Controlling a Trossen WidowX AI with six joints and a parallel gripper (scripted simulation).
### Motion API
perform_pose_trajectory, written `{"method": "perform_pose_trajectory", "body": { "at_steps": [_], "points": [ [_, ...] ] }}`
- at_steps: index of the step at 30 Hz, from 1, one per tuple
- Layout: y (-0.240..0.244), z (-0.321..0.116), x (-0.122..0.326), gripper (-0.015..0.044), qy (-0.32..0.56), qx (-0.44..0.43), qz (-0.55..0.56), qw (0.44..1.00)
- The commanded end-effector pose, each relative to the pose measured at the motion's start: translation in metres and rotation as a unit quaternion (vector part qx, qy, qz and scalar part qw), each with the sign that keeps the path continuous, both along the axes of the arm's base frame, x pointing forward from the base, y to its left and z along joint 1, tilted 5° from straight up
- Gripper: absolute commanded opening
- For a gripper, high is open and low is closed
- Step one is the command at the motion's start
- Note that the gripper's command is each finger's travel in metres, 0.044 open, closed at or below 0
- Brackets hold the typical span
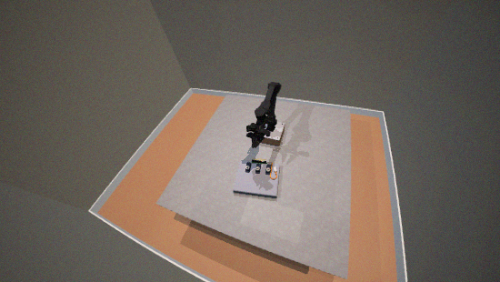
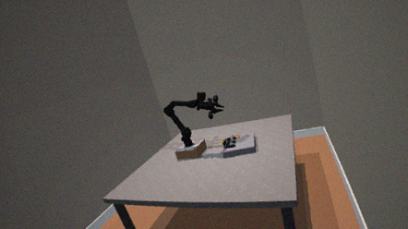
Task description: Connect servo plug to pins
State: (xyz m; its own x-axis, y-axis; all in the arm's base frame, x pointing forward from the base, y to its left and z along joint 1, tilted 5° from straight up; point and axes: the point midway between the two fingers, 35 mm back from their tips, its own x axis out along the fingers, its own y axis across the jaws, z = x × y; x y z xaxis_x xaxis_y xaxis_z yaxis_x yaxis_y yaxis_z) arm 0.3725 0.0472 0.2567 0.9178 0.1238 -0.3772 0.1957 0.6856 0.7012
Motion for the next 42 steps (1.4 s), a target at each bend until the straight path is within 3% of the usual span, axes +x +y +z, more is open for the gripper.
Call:
{"method": "perform_pose_trajectory", "body": {
  "at_steps": [1,20,42],
  "points": [
    [0.009,-0.014,0.006,0.0115,0.046,0.057,-0.015,0.997],
    [0.048,-0.076,0.018,0.0115,0.243,0.268,-0.144,0.921],
    [0.090,-0.148,0.008,0.0115,0.404,0.401,-0.385,0.726]
  ]
}}
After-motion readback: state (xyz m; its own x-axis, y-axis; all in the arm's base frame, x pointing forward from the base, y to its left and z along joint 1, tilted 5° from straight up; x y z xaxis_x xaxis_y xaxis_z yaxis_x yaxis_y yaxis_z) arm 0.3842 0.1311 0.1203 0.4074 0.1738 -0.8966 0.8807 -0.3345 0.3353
